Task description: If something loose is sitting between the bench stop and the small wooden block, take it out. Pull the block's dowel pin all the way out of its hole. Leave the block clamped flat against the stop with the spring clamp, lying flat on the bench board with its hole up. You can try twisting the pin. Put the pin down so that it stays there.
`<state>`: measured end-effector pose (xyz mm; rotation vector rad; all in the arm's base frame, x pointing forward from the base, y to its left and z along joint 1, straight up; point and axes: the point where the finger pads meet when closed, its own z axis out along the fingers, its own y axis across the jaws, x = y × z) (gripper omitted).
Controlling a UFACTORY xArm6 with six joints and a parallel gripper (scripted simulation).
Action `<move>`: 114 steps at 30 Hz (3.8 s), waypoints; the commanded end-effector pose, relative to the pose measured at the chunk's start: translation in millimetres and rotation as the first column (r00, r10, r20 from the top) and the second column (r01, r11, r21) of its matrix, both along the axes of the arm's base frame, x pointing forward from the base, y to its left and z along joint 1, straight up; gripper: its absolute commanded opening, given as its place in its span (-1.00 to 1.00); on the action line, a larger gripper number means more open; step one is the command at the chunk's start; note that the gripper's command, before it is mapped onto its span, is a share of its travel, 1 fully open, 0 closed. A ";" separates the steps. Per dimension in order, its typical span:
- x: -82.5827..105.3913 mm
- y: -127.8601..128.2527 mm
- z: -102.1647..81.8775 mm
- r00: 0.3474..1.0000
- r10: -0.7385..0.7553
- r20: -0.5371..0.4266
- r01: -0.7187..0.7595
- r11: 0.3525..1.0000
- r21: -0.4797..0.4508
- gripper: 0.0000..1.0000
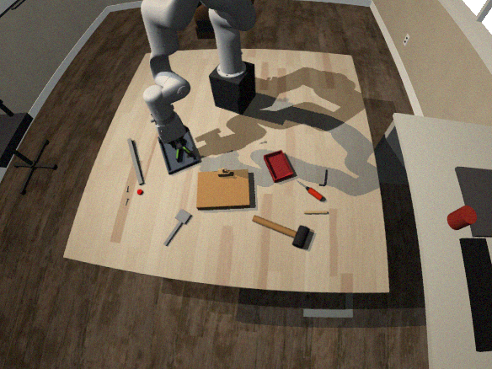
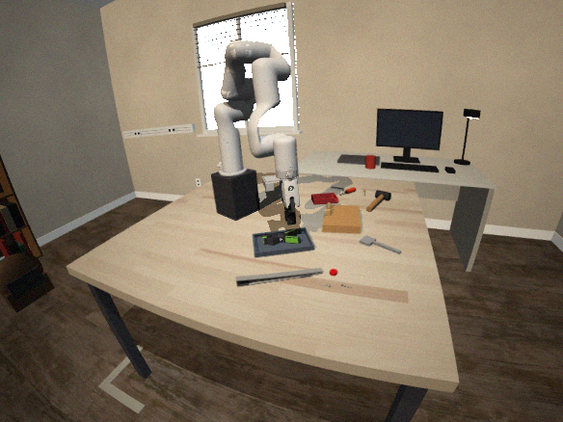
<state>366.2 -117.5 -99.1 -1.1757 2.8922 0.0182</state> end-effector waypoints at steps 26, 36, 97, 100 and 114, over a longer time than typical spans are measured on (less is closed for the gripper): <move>-0.8 -4.1 0.5 0.998 -0.055 -0.008 0.055 0.998 -0.015 0.45; -0.8 -4.1 0.5 0.998 -0.055 -0.008 0.055 0.998 -0.015 0.45; 0.5 -3.5 -36.3 0.998 -0.056 -0.011 0.055 0.998 -0.019 0.45; 0.5 -3.5 -36.7 0.998 -0.056 -0.011 0.055 0.998 -0.019 0.45; 0.5 -3.5 -37.0 0.998 -0.056 -0.011 0.055 0.998 -0.019 0.45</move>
